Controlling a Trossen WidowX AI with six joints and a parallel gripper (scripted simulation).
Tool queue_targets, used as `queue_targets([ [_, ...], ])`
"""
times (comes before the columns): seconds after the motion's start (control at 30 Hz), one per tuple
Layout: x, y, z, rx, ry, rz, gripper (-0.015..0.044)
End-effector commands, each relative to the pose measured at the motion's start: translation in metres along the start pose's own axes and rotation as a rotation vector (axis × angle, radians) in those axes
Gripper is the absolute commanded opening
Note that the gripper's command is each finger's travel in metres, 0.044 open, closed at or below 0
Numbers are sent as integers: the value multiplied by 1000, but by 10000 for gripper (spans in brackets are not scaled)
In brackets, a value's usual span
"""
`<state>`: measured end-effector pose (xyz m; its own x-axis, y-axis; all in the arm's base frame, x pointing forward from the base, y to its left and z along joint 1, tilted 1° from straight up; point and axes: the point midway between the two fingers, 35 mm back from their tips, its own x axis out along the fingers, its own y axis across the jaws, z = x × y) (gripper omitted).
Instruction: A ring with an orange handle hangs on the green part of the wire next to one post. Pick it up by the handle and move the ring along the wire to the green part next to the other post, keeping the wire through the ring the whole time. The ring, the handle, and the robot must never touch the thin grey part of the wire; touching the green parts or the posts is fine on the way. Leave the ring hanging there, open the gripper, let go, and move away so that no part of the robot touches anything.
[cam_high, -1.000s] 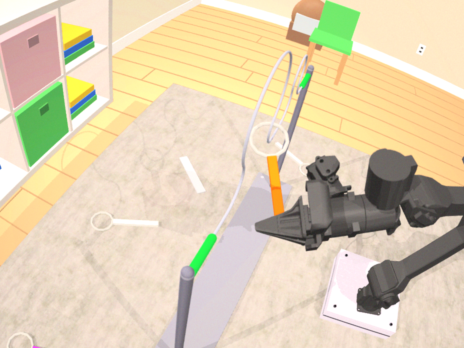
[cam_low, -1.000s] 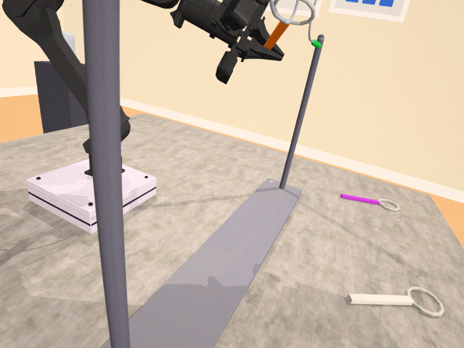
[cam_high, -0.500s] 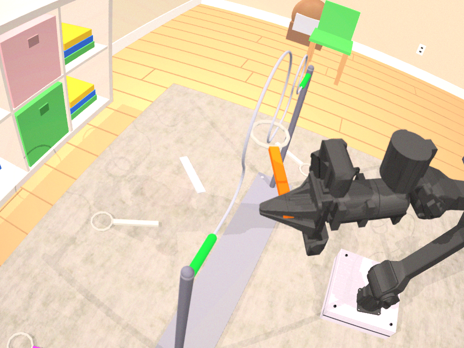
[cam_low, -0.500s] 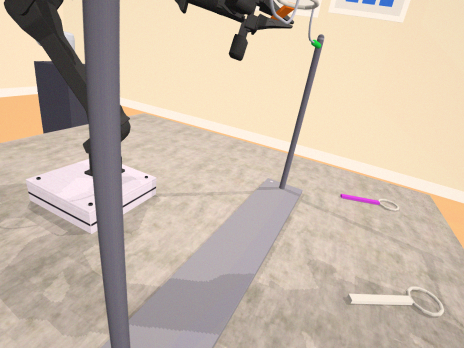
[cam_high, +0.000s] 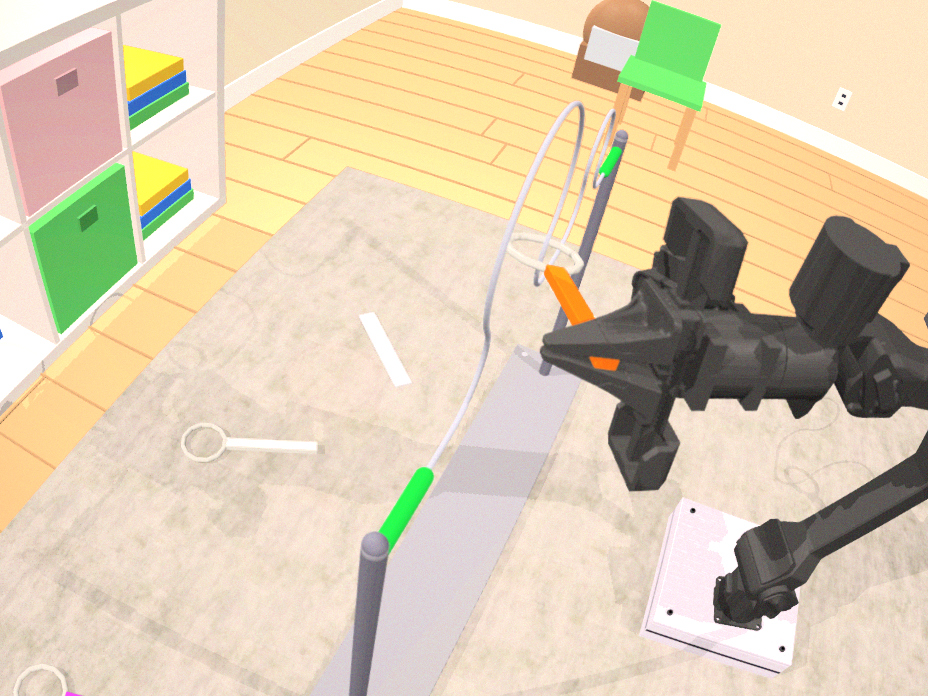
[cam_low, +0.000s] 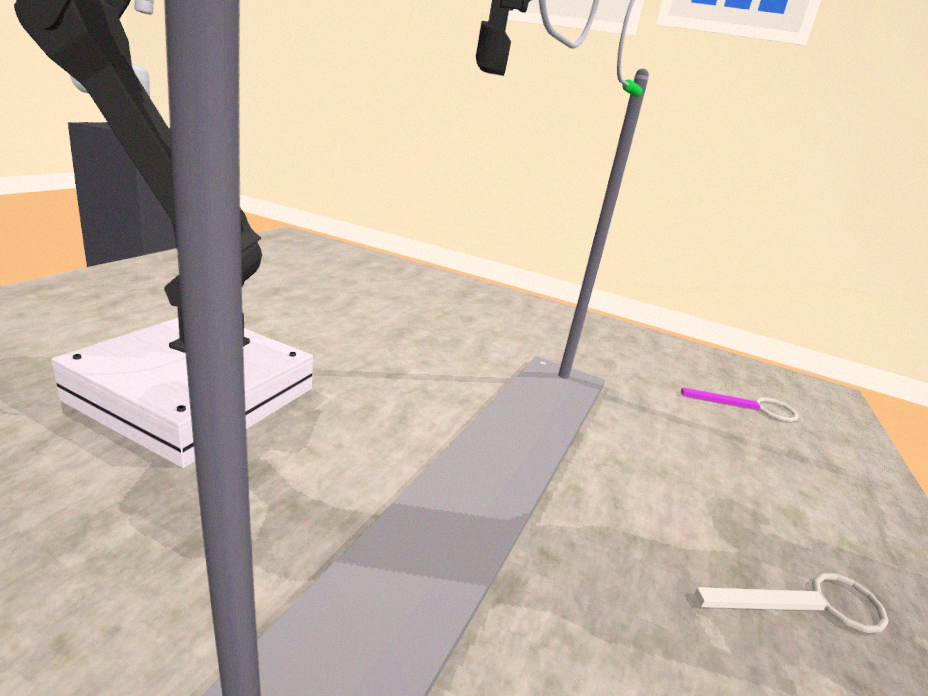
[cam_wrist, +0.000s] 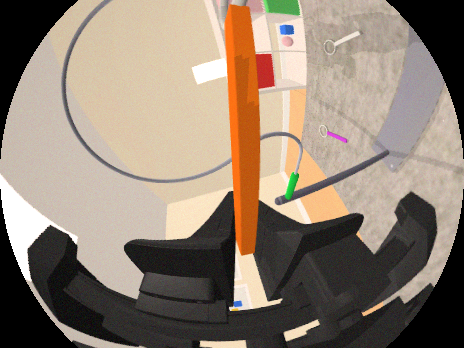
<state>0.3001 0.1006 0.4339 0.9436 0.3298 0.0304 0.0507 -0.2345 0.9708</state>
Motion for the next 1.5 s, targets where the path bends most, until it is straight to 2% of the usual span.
queue_targets([
  [0.0,-2,14,-1,59,13,39,-150],
  [0.57,-9,47,6,188,29,110,-150],
  [1.47,-9,44,6,-30,3,-10,-150],
])
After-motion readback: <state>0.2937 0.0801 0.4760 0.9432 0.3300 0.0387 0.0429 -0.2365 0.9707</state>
